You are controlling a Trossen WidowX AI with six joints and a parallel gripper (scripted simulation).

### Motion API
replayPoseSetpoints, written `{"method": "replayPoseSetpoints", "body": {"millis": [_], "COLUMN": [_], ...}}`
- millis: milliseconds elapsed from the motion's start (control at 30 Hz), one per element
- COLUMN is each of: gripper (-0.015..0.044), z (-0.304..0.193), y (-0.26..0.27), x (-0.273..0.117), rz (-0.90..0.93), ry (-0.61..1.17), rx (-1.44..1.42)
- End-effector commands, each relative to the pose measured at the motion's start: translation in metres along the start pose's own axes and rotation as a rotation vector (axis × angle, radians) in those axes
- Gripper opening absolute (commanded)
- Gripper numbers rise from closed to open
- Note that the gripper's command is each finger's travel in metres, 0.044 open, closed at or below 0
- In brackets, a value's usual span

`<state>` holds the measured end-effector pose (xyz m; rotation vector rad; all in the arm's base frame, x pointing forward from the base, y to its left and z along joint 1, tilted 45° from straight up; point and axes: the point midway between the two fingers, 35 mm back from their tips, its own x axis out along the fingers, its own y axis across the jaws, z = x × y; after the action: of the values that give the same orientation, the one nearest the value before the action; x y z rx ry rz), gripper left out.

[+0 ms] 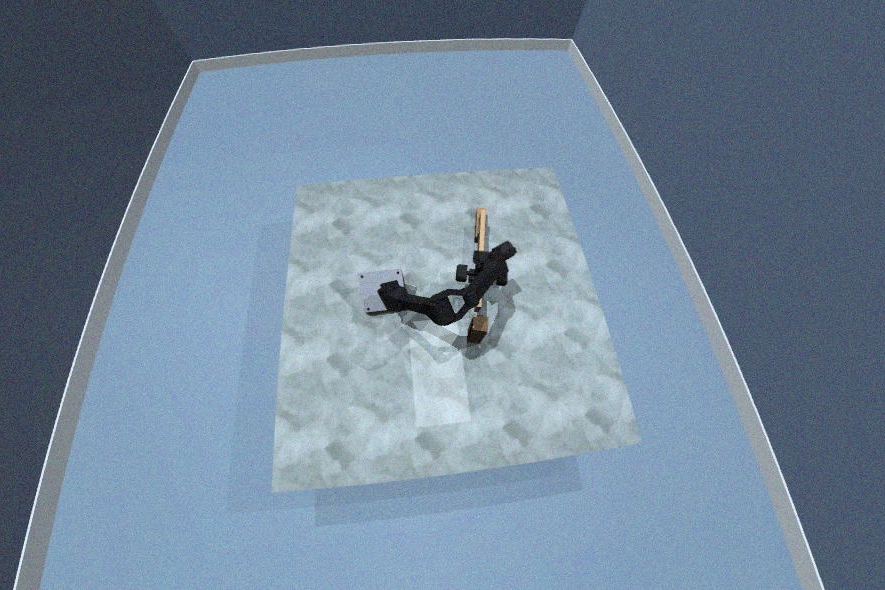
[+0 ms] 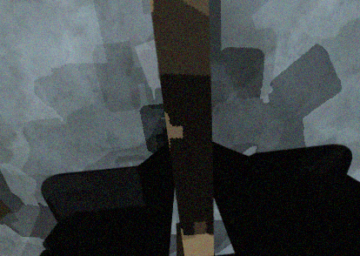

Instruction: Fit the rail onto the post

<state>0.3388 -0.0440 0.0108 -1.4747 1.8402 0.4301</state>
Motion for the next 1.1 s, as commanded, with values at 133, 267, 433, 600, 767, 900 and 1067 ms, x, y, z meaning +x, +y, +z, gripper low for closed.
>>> {"method": "replayPoseSetpoints", "body": {"millis": [133, 267, 433, 600, 767, 900, 1067], "gripper": [0.0000, 0.0000, 0.0000, 0.0000, 0.0000, 0.0000, 0.0000], "z": [0.0027, 0.0030, 0.0030, 0.0031, 0.0031, 0.0031, 0.0031], "y": [0.0003, 0.0004, 0.0004, 0.0004, 0.0004, 0.0005, 0.0005], "x": [-0.0003, 0.0005, 0.0003, -0.0005, -0.0013, -0.0019, -0.0023], "rz": [-0.002, -0.002, -0.002, -0.002, -0.002, -0.002, -0.002], "ry": [-0.005, -0.005, -0.005, -0.005, -0.005, -0.005, -0.005], "rx": [-0.003, -0.003, -0.003, -0.003, -0.003, -0.003, -0.003]}}
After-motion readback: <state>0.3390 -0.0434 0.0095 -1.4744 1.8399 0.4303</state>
